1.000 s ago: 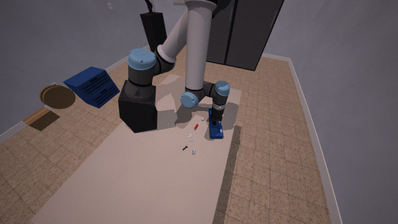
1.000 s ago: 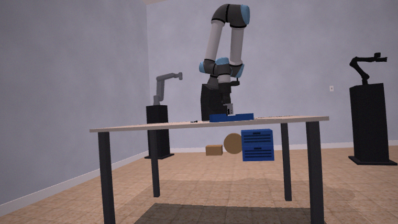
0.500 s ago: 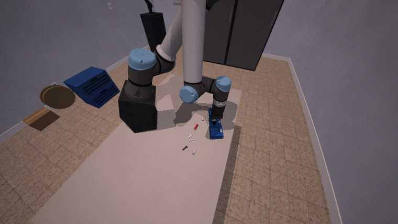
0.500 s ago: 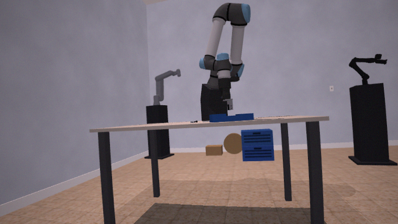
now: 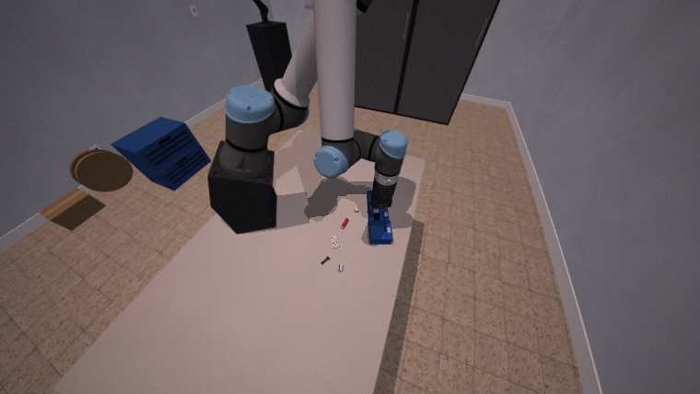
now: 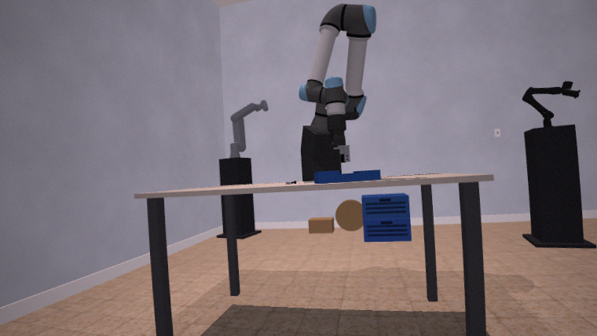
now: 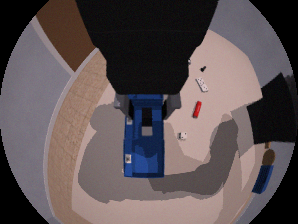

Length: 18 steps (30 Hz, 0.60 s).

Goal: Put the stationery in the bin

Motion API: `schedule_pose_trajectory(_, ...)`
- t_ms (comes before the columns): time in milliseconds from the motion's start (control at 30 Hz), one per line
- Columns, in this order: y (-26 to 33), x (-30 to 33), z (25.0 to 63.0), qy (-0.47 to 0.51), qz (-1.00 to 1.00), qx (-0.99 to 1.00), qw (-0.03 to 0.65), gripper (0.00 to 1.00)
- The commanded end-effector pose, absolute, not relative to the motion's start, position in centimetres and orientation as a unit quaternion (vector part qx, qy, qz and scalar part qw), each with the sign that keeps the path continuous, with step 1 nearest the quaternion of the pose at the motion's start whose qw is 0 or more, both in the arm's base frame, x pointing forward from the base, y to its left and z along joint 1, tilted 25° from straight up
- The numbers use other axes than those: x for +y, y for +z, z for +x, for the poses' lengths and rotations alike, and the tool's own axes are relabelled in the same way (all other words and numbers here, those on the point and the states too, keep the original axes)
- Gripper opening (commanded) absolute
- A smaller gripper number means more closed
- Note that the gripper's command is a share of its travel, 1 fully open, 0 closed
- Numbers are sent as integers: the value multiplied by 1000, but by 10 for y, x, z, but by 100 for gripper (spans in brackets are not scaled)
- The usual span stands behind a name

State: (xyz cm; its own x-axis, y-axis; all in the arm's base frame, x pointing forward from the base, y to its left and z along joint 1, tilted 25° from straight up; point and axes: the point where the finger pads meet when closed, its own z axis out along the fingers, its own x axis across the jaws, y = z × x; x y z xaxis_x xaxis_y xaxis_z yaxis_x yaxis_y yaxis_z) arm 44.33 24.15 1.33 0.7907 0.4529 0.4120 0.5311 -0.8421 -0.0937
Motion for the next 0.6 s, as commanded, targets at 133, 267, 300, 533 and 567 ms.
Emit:
schedule_pose_trajectory(133,45,231,432,-191,-941,-262,103,100)
schedule_pose_trajectory(267,59,227,427,-191,-941,-262,103,100)
schedule_pose_trajectory(300,63,225,426,-191,-940,-262,103,100)
schedule_pose_trajectory(533,91,217,421,-194,-940,-262,102,100)
schedule_pose_trajectory(567,94,216,420,-194,-940,-262,102,100)
